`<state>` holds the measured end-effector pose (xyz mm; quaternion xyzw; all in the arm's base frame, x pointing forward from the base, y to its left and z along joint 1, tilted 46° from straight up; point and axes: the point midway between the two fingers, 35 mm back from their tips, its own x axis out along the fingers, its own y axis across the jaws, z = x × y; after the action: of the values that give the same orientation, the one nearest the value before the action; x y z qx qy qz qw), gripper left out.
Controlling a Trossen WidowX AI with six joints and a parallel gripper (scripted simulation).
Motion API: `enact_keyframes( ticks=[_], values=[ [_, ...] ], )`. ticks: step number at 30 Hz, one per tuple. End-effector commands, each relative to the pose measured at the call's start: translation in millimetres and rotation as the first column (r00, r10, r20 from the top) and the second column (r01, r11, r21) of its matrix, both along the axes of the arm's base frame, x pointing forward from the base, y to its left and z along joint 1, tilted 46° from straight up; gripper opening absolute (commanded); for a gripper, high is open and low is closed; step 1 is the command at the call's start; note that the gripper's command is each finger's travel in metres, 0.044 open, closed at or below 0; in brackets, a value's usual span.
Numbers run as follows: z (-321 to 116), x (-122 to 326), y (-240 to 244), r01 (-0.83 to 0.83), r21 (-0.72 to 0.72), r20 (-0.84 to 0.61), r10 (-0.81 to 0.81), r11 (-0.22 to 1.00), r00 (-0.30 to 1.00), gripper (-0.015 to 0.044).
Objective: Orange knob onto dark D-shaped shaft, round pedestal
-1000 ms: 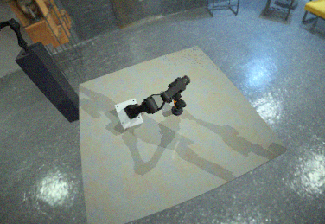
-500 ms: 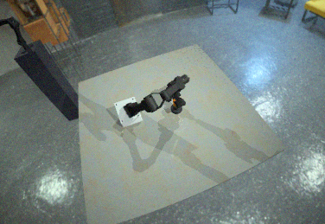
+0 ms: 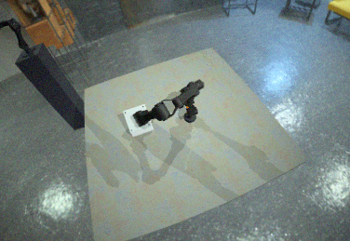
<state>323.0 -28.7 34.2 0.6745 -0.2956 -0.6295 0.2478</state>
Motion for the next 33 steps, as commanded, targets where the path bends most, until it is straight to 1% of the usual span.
enact_keyframes(
  ticks=[1,4,8,13,17,21,25,29,33],
  values=[
    [0.3,0.3,0.5,0.137,0.017,0.141,-0.138,0.99,0.98,0.0],
    [-0.1,-0.1,-0.2,0.277,0.055,0.282,-0.281,0.959,0.917,0.0],
    [-0.6,-0.7,-1.4,0.441,0.136,0.448,-0.452,0.887,0.772,0.0],
    [-0.3,-0.7,-2.0,0.593,0.275,0.602,-0.617,0.757,0.508,0.0],
    [0.3,-0.6,-1.7,0.66,0.402,0.669,-0.696,0.635,0.261,0.0],
    [0.9,-0.6,-1.3,0.679,0.525,0.688,-0.726,0.514,0.018,0.0],
    [1.3,-0.9,-0.9,0.651,0.655,0.66,-0.71,0.384,-0.245,0.0],
    [1.4,-1.6,-0.5,0.573,0.777,0.581,-0.645,0.259,-0.496,0.0],
    [0.9,-2.5,-0.2,0.45,0.88,0.456,-0.532,0.151,-0.713,0.0]
  ],
)
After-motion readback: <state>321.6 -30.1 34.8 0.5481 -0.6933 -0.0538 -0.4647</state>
